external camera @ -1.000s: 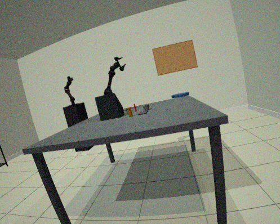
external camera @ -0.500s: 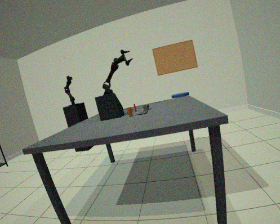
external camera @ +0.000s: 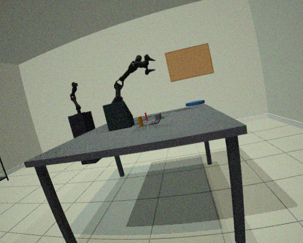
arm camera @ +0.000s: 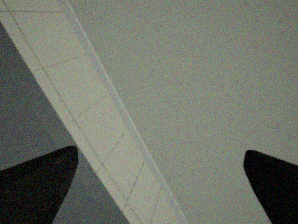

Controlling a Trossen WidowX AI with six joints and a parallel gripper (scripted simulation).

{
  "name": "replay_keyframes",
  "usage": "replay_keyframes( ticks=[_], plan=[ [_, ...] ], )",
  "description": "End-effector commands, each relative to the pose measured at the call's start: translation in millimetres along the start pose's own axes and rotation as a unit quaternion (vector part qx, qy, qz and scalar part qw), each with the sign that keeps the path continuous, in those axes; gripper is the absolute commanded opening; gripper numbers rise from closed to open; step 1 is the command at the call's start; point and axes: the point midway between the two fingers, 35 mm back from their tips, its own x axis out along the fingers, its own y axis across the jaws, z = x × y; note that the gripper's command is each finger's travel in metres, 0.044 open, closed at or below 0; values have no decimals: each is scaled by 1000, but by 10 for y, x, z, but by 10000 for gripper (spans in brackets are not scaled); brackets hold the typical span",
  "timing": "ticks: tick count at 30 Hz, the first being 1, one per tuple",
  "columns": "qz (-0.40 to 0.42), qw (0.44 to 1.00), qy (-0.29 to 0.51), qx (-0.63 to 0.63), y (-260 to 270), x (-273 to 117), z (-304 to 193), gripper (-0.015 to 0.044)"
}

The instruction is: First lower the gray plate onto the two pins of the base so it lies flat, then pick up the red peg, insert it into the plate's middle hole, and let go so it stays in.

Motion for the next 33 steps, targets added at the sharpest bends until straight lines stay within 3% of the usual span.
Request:
replay_keyframes(
  ticks=[1,11,20,27,33],
  plan=[
    [57,997,41,-29,179,259,-318,440],
    [309,930,148,-134,1126,872,-1588,440],
    [561,794,138,-189,2191,792,-2491,440],
    [578,783,134,-190,2285,775,-2554,440],
    [578,783,132,-189,2823,925,-2832,440]
  ],
)
